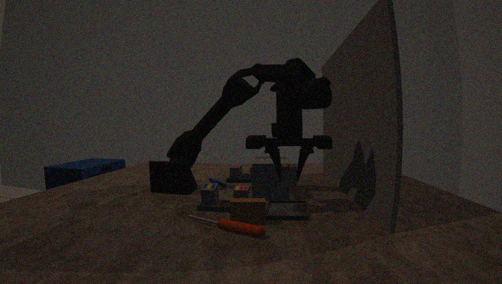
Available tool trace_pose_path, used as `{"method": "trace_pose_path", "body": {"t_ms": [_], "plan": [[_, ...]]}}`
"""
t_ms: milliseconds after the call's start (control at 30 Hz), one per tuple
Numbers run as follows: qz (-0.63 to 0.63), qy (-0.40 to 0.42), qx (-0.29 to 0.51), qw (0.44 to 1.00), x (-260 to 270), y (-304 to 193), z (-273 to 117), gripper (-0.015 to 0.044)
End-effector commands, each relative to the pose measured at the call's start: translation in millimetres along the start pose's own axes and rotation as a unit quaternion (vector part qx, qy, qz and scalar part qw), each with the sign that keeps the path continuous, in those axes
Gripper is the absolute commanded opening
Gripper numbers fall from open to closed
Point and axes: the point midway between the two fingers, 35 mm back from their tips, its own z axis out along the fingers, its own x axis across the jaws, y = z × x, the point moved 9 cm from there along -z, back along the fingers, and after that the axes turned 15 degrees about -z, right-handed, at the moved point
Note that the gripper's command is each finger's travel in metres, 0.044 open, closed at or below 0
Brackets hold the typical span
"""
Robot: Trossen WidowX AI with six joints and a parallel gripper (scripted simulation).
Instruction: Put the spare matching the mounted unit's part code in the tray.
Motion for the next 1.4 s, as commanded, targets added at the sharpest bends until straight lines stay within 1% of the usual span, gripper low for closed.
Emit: {"method": "trace_pose_path", "body": {"t_ms": [0, 1367], "plan": [[0.001, -0.002, 0.0, 1.0, 0, 0, 3, 0.0], [0.0, -0.002, 0.0, 1.0, 1, 1, 30, 0.0]]}}
